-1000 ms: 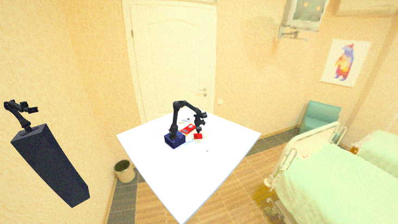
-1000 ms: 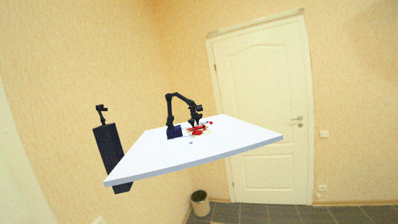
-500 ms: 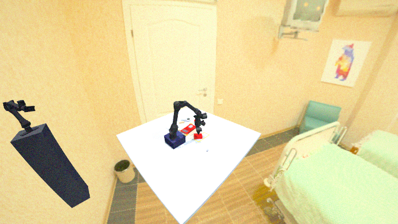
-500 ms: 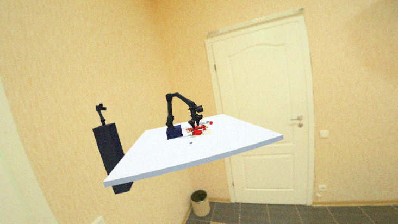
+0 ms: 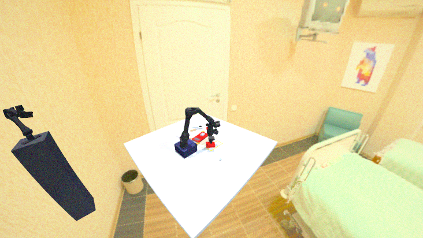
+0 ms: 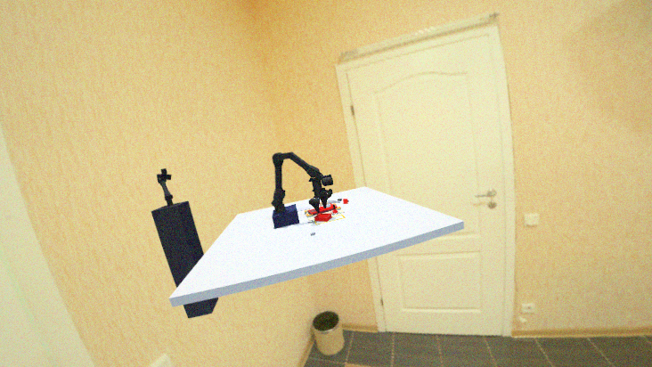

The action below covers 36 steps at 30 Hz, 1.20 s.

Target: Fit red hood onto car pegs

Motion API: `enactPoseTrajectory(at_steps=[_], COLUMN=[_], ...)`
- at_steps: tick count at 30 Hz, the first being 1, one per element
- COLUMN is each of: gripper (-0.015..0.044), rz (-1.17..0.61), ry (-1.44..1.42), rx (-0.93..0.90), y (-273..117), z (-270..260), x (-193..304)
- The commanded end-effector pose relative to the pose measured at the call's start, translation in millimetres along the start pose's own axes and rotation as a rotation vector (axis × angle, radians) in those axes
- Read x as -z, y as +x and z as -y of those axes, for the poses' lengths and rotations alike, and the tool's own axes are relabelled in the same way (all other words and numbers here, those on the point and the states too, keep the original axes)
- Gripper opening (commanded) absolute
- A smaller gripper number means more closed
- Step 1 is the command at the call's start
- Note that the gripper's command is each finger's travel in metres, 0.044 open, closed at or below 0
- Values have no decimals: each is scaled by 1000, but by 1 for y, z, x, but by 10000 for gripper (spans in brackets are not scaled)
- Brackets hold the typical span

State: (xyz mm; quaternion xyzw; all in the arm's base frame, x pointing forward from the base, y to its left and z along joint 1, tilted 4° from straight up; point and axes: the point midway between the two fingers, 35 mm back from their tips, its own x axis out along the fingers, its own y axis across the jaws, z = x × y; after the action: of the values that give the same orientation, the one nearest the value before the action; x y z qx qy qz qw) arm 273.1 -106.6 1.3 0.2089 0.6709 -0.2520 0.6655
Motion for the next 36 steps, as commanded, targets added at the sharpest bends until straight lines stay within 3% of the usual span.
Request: enactPoseTrajectory(at_steps=[1,36], gripper=[440,440], rz=[-7,-7], ry=[1,1], rx=[3,4], y=[6,30], z=[0,1], x=[1,2])
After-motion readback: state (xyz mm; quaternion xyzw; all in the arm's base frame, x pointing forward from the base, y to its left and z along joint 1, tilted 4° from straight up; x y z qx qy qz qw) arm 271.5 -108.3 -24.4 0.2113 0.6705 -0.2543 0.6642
